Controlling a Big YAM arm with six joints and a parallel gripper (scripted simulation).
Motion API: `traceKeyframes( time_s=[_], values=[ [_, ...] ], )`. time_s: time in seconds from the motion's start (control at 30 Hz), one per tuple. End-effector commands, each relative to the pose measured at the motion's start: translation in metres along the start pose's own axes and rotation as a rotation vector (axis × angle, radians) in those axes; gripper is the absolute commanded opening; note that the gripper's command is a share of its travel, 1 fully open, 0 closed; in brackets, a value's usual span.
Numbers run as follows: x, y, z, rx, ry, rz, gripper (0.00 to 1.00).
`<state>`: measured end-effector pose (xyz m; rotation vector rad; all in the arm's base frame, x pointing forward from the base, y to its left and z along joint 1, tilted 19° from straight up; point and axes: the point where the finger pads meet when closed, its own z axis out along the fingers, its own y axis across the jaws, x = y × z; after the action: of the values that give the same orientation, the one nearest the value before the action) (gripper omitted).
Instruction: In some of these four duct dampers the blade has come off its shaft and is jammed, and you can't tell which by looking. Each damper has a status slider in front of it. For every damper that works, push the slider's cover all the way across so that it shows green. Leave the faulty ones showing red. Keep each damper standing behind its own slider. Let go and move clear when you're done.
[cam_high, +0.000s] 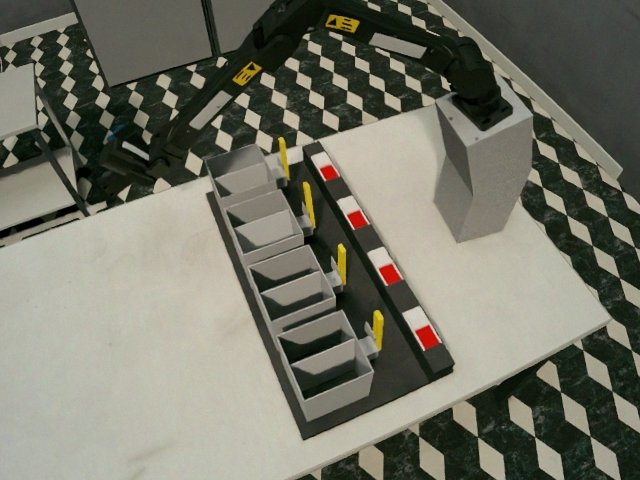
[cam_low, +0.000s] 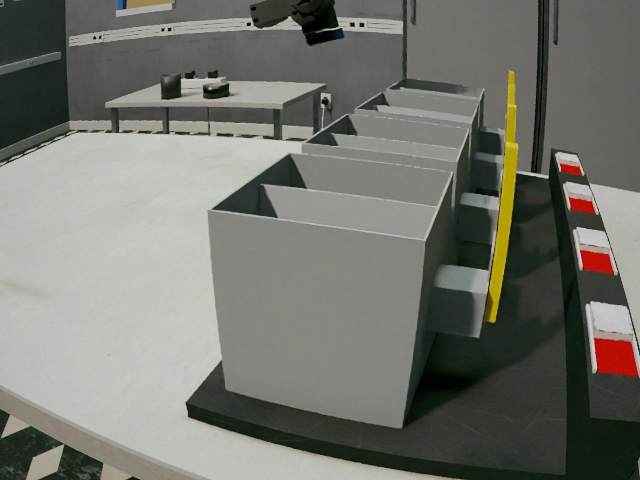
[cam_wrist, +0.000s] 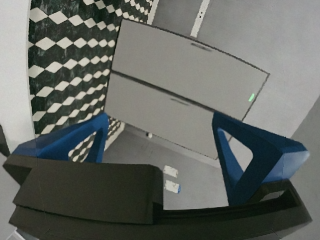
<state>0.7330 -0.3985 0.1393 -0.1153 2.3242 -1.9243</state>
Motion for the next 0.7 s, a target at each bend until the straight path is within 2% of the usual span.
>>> traceKeyframes(
  time_s=[0.0,0.53,0.57,0.67],
  values=[
    [-0.001,-0.011,-0.001,0.007,-0.002,0.014,1.00],
    [-0.001,-0.011,-0.001,0.007,-0.002,0.014,1.00],
    [-0.005,-0.022,-0.001,0.016,-0.007,0.035,1.00],
    [0.009,-0.027,0.005,-0.013,-0.015,0.036,1.00]
  ],
)
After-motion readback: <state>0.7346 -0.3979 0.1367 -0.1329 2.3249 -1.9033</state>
